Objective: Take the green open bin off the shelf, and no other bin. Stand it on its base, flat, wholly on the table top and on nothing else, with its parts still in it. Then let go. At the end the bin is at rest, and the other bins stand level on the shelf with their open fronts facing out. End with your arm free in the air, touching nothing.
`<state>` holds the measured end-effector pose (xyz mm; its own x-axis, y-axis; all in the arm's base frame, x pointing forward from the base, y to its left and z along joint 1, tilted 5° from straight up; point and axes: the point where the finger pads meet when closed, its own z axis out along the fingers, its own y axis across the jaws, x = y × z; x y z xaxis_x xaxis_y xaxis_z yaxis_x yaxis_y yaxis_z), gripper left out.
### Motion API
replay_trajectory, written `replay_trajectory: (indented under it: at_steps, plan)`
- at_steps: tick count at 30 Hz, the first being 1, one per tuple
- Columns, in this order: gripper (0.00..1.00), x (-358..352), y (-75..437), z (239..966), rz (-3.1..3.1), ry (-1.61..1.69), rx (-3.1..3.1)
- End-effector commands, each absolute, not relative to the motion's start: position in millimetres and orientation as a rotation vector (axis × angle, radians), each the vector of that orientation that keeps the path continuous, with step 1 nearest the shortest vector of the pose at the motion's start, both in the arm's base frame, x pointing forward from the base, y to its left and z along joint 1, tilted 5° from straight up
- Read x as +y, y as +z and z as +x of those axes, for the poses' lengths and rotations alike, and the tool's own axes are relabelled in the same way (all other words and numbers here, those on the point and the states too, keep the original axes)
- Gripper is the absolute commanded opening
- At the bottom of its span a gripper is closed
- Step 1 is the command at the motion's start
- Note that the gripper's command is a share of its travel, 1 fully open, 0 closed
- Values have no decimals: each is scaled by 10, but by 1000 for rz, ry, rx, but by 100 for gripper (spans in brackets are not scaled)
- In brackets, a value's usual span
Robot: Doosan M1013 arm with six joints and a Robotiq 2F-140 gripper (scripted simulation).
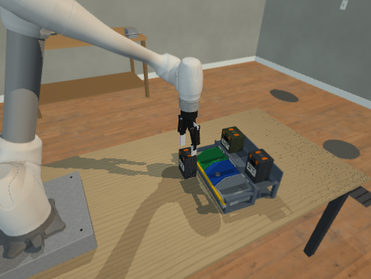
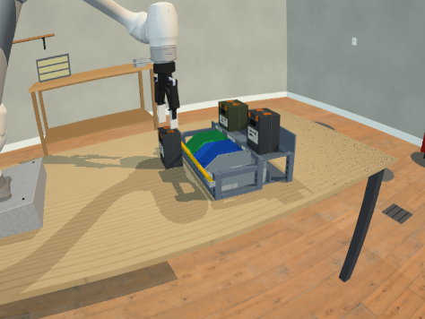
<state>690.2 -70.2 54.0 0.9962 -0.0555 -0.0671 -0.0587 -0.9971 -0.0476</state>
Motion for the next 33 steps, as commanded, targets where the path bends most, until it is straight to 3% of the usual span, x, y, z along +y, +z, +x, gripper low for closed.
replay_trajectory:
  at_steps: [1, 8, 13, 25, 33]
  plan:
    - [57, -702, 541, 6902, -3089, 101, 70]
    - [57, -702, 541, 6902, -3089, 101, 70]
    - [57, -702, 541, 6902, -3064, 90, -330]
    - [57, -702, 541, 6902, -3064, 90, -330]
    - [57, -702, 541, 6902, -2989, 77, -723]
